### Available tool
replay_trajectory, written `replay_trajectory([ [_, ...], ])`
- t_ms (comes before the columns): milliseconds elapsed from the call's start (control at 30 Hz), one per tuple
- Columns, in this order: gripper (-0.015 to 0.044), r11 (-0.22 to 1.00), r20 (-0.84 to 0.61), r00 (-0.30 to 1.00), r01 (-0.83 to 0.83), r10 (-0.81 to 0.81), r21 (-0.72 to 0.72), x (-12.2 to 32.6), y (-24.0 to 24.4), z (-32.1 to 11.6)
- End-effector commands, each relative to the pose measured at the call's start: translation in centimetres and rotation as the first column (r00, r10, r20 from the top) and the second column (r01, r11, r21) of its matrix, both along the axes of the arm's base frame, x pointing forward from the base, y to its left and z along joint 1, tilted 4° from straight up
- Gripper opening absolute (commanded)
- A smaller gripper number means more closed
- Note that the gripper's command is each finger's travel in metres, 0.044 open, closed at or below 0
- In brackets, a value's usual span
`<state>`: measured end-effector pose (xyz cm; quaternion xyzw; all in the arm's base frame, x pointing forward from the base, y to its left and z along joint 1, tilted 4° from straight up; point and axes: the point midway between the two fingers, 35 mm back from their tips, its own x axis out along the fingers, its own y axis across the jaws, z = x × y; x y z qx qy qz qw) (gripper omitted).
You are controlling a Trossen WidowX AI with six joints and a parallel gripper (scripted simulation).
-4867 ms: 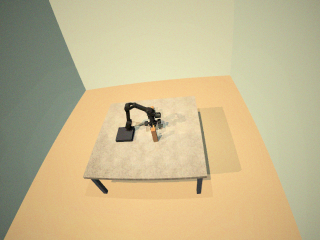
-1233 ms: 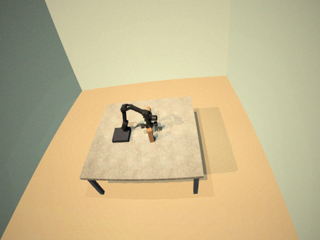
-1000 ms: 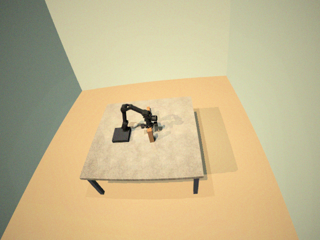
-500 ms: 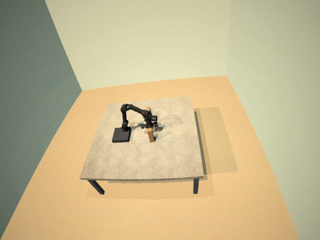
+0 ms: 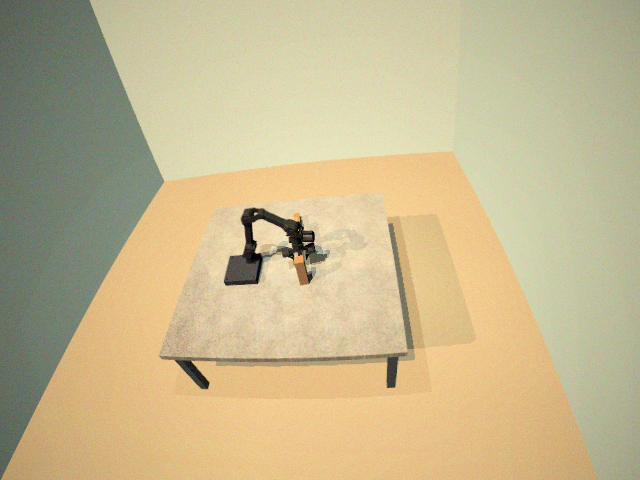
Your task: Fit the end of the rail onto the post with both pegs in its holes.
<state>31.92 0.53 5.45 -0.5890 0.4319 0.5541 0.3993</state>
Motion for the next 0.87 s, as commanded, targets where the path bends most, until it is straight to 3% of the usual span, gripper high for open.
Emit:
replay_trajectory([
  [0,0.0394,1.000,0.002,1.000,0.000,0.000,0.000,0.0,0.0,0.0],
  [67,0.0440,1.000,0.002,1.000,0.000,0.000,0.000,0.0,0.0,0.0],
  [400,0.0440,1.000,0.009,1.000,0.001,0.000,-0.001,-1.0,3.1,2.8],
  [833,0.0440,1.000,0.009,1.000,0.001,0.000,-0.001,-1.0,3.1,2.8],
])
